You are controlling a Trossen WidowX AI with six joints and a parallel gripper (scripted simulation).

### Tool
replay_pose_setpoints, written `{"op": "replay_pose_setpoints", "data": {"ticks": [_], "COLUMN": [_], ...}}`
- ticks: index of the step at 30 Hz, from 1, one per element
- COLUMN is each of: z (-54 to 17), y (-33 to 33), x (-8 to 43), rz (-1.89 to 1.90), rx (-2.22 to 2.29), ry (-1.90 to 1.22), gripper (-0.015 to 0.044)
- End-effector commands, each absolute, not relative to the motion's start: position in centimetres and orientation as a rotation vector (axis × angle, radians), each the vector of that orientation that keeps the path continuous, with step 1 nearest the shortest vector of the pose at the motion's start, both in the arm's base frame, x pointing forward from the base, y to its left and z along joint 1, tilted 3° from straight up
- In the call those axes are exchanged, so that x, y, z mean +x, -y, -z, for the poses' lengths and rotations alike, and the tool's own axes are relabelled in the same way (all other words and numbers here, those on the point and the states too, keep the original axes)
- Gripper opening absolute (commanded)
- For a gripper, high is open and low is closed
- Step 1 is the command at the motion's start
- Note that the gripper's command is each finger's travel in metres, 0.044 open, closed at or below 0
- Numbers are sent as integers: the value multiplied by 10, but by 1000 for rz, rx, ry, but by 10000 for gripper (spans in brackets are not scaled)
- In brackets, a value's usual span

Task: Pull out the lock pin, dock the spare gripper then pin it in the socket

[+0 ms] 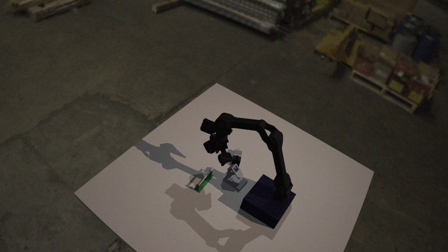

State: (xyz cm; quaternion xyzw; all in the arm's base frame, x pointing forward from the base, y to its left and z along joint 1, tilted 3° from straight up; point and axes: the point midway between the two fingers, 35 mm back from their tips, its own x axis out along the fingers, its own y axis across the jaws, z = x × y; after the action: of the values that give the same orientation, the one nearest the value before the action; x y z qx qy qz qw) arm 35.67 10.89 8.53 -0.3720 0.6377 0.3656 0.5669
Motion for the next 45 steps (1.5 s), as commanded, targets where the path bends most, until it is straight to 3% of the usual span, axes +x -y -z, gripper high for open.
{"op": "replay_pose_setpoints", "data": {"ticks": [1,20,45], "z": [-92,-99,-95], "y": [-33,45,48], "x": [368,357,355], "rz": [88,873,880], "rx": [-294,445,455], "ry": [-1413,-920,-922], "gripper": [440,440,440]}}
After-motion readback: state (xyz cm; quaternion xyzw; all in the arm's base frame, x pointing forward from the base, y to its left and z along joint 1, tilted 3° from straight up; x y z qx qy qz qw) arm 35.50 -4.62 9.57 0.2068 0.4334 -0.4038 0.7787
